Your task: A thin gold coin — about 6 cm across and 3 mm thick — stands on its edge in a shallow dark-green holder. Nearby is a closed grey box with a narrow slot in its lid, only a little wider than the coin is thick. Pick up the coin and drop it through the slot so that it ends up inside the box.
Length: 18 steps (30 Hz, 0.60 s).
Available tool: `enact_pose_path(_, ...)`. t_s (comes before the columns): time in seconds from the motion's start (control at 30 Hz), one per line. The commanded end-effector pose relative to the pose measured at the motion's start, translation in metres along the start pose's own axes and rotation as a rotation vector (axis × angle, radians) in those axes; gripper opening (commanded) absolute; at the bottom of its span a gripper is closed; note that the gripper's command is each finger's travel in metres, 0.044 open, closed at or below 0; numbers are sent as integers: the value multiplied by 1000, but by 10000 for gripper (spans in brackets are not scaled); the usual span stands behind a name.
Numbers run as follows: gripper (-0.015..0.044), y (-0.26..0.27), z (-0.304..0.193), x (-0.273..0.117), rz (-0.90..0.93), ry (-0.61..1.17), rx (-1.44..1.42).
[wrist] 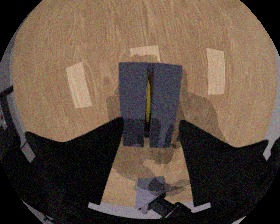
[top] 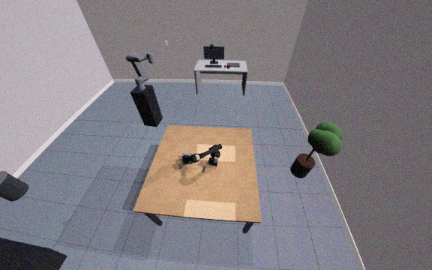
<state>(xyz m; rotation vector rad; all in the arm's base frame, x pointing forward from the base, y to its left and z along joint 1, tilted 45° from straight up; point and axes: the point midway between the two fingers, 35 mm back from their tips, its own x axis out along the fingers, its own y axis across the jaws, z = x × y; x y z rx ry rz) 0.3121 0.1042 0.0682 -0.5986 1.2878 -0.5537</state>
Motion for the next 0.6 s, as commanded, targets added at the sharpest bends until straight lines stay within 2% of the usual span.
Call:
enact_pose_path(0.0,344,2,0,-11,7,-5,1)
enact_pose_path(0.07,397,2,0,-14,7,-5,1)
enact_pose_path(0.13,440,1,0,-33,6,-5,2)
enact_pose_path(0.23,440,-1,-3,-54,1,-4,0)
enact_pose_path(0.57,440,-1,-3,-54,1,-4,0)
